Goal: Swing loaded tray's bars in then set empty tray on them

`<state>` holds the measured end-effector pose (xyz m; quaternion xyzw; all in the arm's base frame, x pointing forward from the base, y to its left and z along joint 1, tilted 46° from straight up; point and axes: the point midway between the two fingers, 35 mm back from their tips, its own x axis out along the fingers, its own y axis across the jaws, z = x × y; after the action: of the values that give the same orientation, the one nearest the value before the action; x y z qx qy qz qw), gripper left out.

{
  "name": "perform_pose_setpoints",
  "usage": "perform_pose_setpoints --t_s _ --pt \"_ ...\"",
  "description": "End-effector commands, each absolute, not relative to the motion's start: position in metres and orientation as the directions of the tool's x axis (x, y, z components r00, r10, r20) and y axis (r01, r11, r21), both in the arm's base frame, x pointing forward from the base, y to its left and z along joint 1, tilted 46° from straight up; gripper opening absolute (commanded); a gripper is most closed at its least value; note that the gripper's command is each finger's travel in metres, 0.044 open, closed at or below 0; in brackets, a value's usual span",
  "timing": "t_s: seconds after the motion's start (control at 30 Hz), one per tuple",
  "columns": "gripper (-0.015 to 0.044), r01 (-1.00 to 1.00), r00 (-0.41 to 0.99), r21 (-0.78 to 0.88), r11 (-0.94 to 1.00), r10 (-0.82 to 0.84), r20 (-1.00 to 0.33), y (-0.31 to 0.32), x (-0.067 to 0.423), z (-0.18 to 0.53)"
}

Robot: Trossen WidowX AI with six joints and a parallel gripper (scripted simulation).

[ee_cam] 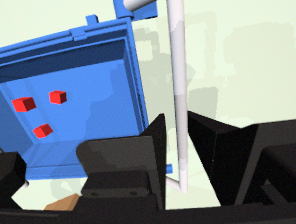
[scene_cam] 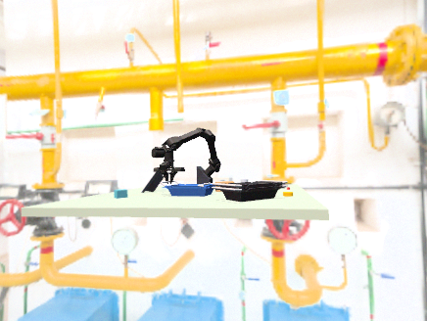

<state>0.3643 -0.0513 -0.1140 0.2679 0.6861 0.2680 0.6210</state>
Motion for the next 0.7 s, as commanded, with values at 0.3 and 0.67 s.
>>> perform_pose_setpoints --t_s 0.3,0.67 --pt "0.0089 0.025 -0.086 0.712 0.702 0.711 -0.698 -0.028 0.368 -0.084" --pt "0.0089 0.025 -0.087 0.714 0.700 0.713 -0.696 0.005 0.367 -0.079"
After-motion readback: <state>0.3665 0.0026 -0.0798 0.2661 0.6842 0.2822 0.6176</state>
